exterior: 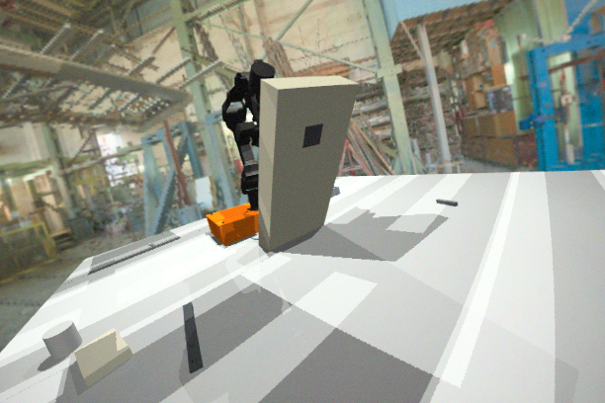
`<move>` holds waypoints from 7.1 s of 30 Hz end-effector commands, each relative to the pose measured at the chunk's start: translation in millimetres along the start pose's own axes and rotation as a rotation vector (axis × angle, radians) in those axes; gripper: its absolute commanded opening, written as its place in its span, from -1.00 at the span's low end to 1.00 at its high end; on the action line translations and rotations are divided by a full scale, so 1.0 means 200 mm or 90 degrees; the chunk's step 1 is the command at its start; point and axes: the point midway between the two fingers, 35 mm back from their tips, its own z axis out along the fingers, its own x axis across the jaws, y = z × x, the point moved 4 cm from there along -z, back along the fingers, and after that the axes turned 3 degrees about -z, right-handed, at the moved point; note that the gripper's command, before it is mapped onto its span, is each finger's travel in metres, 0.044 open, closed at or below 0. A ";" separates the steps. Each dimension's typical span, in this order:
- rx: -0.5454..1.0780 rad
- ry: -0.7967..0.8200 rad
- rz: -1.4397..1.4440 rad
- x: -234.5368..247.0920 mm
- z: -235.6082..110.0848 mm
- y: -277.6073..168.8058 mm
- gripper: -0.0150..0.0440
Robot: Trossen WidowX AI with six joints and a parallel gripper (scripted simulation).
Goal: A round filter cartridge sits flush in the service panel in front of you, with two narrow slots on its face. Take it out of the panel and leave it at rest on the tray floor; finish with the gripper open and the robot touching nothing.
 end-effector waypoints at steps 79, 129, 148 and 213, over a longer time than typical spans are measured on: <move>-0.008 0.178 -0.301 0.80 -0.44 -0.10 -0.49; -0.032 0.470 -0.783 1.33 -0.44 -0.93 -0.49; -0.037 0.570 -0.948 1.32 -0.33 -1.44 -0.49; -0.037 0.577 -0.963 1.33 -0.28 -1.50 1.00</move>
